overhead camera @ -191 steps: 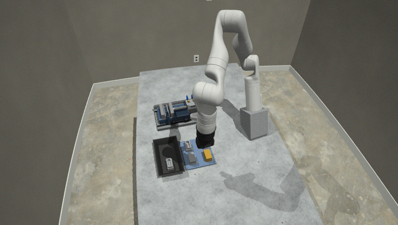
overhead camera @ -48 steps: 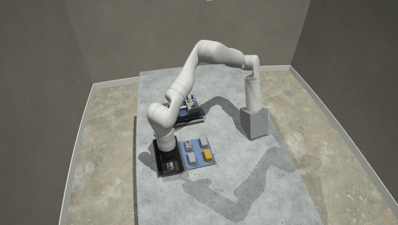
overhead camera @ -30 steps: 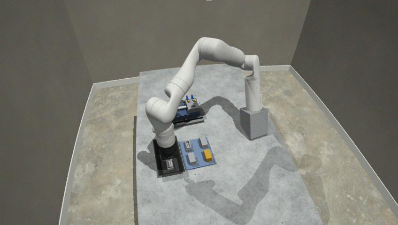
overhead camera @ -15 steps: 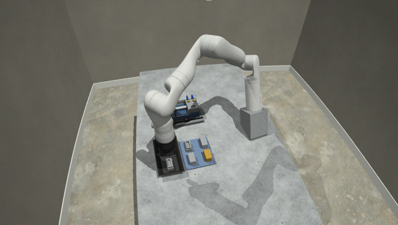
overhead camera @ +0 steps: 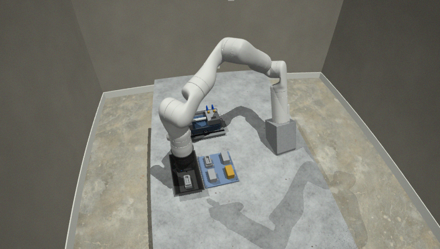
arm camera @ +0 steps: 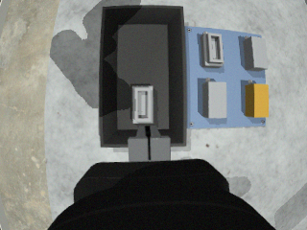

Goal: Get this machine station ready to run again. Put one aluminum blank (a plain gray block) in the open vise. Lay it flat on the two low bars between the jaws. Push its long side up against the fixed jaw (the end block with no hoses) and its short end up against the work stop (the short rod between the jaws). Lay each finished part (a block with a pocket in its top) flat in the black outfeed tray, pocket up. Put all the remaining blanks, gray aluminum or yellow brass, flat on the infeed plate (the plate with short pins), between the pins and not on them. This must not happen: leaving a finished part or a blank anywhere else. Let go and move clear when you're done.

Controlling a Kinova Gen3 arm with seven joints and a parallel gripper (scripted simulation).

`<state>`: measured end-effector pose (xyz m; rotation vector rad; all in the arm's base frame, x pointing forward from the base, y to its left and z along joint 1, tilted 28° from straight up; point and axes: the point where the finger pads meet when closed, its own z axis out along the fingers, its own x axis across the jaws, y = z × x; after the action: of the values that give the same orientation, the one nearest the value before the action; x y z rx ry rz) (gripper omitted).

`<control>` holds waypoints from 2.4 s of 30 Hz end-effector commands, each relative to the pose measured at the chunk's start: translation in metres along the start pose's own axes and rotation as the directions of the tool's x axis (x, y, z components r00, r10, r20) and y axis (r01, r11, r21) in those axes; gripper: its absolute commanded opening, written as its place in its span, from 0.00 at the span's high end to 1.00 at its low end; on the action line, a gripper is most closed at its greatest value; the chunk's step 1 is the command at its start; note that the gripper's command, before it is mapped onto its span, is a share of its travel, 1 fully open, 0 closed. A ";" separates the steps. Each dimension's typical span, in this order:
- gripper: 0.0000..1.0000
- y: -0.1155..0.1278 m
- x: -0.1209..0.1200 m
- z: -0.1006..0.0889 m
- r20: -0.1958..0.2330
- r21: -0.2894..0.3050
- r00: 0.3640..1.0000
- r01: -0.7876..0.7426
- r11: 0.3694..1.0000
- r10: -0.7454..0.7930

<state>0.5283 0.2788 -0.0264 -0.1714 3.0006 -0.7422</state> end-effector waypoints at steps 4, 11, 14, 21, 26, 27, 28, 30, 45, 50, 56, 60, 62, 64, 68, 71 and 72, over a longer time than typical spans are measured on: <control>1.00 -0.024 -0.005 -0.004 0.004 -0.002 1.000 -0.002 1.000 0.002; 1.00 -0.082 -0.011 -0.007 0.007 -0.002 1.000 -0.002 1.000 0.002; 1.00 -0.113 -0.010 -0.008 0.008 -0.002 1.000 -0.002 1.000 0.002; 1.00 -0.186 0.001 -0.007 0.008 -0.002 1.000 -0.002 1.000 0.002; 1.00 -0.221 0.011 -0.006 0.008 -0.001 1.000 -0.002 1.000 0.002; 1.00 -0.235 0.016 -0.005 0.007 -0.001 1.000 -0.002 1.000 0.002; 1.00 -0.247 0.021 -0.005 0.006 -0.001 1.000 -0.002 1.000 0.002; 1.00 -0.266 0.030 -0.004 0.005 -0.001 1.000 -0.002 1.000 0.002; 1.00 -0.303 0.051 -0.001 0.002 -0.001 1.000 -0.002 1.000 0.002; 1.00 -0.303 0.051 -0.001 0.002 -0.001 1.000 -0.002 1.000 0.002; 1.00 -0.303 0.051 -0.001 0.002 -0.001 1.000 -0.002 1.000 0.002; 1.00 -0.303 0.051 -0.001 0.002 -0.001 1.000 -0.002 1.000 0.002; 1.00 -0.303 0.051 -0.001 0.002 -0.001 1.000 -0.002 1.000 0.002; 1.00 -0.303 0.051 -0.001 0.002 -0.001 1.000 -0.002 1.000 0.002; 1.00 -0.303 0.051 -0.001 0.002 -0.001 1.000 -0.002 1.000 0.002; 1.00 -0.303 0.051 -0.001 0.002 -0.001 1.000 -0.002 1.000 0.002; 1.00 -0.303 0.051 -0.001 0.002 -0.001 1.000 -0.002 1.000 0.002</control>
<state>0.5066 0.0060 0.1146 -0.1684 3.0004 -0.7410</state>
